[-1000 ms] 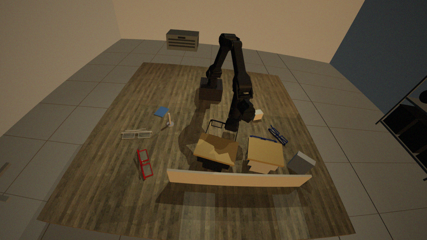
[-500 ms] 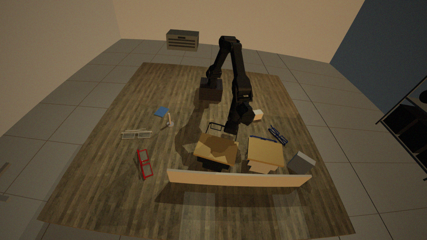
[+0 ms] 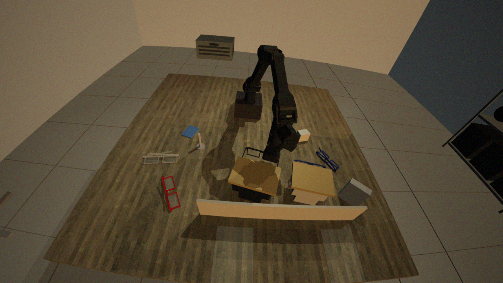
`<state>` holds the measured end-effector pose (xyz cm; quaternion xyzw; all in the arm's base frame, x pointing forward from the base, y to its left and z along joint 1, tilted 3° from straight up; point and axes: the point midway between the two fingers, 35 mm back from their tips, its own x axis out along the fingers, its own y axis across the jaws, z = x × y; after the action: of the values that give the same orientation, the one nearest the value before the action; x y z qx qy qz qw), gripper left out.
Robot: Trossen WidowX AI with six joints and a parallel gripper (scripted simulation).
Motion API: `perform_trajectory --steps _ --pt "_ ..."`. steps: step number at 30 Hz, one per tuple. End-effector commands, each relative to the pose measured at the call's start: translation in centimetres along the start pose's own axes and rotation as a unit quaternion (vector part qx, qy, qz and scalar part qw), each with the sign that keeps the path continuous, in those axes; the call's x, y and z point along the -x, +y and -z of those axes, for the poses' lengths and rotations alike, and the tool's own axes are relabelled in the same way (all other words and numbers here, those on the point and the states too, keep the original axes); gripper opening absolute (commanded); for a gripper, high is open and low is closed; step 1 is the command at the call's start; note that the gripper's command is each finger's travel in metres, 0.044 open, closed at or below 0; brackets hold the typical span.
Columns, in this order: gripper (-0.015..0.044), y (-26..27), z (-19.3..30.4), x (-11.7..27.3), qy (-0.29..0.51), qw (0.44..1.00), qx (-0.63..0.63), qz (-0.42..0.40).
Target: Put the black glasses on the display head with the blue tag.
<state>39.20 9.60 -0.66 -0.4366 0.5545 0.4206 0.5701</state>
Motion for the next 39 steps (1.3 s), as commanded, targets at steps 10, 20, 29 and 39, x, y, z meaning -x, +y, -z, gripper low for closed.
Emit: perform_trajectory --steps 10,20,29,39 --pt "0.0000 -2.0 0.0 0.1 -0.001 1.000 0.002 0.004" --pt "0.0000 -3.3 0.0 0.1 -0.001 1.000 0.002 0.004" --pt "0.0000 -4.1 0.0 0.1 -0.001 1.000 0.002 0.005" --pt "0.0000 -4.4 0.0 0.1 -0.001 1.000 0.002 0.005"
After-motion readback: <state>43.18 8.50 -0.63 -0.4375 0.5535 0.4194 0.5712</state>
